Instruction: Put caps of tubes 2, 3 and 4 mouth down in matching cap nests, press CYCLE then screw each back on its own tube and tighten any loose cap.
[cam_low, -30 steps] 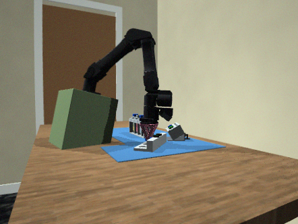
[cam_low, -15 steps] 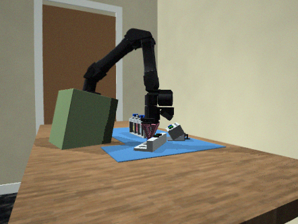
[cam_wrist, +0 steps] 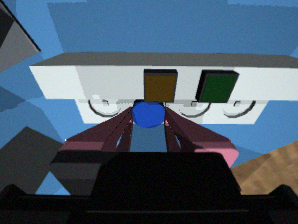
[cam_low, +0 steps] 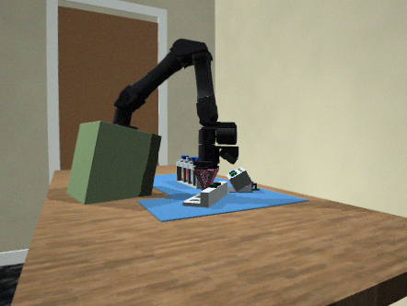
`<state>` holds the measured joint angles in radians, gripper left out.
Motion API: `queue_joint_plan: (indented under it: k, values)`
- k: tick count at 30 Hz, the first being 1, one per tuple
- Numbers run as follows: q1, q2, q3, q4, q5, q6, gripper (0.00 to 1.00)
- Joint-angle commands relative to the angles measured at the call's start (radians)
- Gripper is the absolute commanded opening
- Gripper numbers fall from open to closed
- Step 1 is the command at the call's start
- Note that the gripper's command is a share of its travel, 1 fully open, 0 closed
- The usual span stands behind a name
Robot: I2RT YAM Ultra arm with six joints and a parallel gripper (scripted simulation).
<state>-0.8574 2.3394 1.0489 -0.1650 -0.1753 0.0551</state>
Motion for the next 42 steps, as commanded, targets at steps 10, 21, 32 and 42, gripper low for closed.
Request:
queue_joint_plan:
  k: [10,21,32,42]
  values:
    - [-0.006,-0.006,0.001,0.008,0.000,-0.003,0.00]
    - [-0.007,-0.006,-0.003,0.012,-0.001,-0.004,0.00]
    - [-0.006,0.007,0.000,0.022,0.000,-0.002,0.00]
    - [-0.003,0.027,0.011,0.031,0.000,0.001,0.00]
